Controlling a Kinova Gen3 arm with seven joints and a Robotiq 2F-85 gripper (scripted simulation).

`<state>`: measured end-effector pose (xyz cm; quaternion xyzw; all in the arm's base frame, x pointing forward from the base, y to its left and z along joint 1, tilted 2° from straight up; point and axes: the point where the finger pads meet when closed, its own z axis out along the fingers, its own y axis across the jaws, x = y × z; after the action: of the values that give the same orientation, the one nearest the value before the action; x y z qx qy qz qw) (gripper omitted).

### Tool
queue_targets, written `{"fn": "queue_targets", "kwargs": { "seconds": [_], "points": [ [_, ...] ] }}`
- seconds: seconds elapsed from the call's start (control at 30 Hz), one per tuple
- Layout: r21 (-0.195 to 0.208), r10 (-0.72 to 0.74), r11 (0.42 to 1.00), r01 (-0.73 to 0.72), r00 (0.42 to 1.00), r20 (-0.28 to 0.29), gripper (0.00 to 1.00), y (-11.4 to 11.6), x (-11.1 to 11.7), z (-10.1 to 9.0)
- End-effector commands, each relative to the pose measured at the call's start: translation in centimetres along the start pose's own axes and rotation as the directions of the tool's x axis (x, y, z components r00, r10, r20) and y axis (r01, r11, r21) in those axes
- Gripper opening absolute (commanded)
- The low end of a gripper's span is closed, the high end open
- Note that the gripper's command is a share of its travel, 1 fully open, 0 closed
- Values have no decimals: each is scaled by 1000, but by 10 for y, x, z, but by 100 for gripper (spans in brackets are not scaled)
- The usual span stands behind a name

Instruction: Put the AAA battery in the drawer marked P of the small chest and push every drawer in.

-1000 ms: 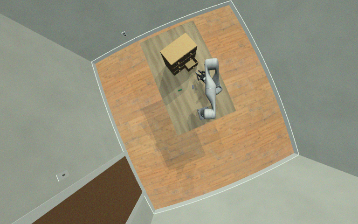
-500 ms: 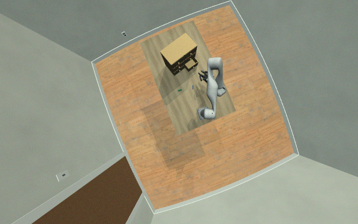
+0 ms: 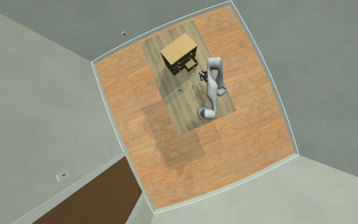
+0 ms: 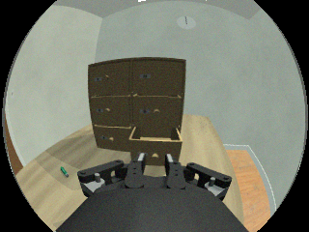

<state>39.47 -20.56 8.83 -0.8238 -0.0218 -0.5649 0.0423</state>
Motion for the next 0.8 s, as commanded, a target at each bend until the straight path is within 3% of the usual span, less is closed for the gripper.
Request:
{"fn": "queue_targets", "kwargs": {
  "seconds": [0.0, 0.4, 0.47, 0.77],
  "points": [
    [0, -6, 1000, 6, 1000, 8, 33, 0, 5, -1],
    [1, -6, 1000, 6, 990, 141, 33, 0, 11, -13],
    [1, -6, 1000, 6, 990, 141, 33, 0, 11, -13],
    [1, -6, 1000, 6, 958, 287, 33, 0, 19, -27]
  ]
}}
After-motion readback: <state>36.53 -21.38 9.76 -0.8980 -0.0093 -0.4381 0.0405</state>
